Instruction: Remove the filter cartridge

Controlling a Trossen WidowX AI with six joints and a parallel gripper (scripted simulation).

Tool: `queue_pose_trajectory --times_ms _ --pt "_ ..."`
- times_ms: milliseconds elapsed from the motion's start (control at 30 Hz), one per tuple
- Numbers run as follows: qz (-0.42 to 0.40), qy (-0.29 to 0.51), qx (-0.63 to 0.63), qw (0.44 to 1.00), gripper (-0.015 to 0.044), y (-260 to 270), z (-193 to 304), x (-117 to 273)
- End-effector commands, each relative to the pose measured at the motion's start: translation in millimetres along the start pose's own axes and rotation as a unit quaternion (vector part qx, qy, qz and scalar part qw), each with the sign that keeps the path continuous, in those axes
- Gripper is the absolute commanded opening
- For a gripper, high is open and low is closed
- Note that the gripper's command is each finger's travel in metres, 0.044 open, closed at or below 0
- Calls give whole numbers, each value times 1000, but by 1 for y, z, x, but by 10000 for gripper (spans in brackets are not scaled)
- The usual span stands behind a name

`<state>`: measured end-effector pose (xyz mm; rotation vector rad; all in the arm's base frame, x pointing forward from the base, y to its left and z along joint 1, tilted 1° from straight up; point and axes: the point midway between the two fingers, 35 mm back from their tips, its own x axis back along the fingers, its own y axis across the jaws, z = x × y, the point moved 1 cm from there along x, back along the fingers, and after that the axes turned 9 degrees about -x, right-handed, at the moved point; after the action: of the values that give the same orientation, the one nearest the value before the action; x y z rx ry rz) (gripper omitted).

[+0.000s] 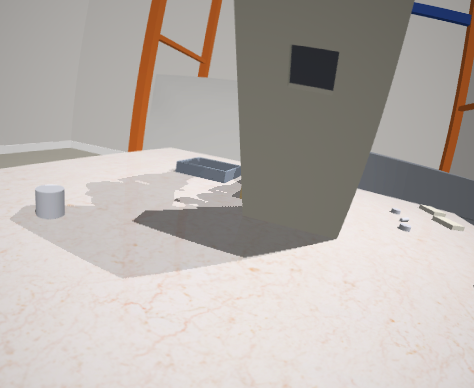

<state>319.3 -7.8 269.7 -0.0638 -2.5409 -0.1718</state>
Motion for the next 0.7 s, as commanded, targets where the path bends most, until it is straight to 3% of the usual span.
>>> queue_pose_trajectory --times_ms 0,667 --pt "0 1 61 998 0 0 0 -7" --pt "0 1 399 917 0 0 0 -8"
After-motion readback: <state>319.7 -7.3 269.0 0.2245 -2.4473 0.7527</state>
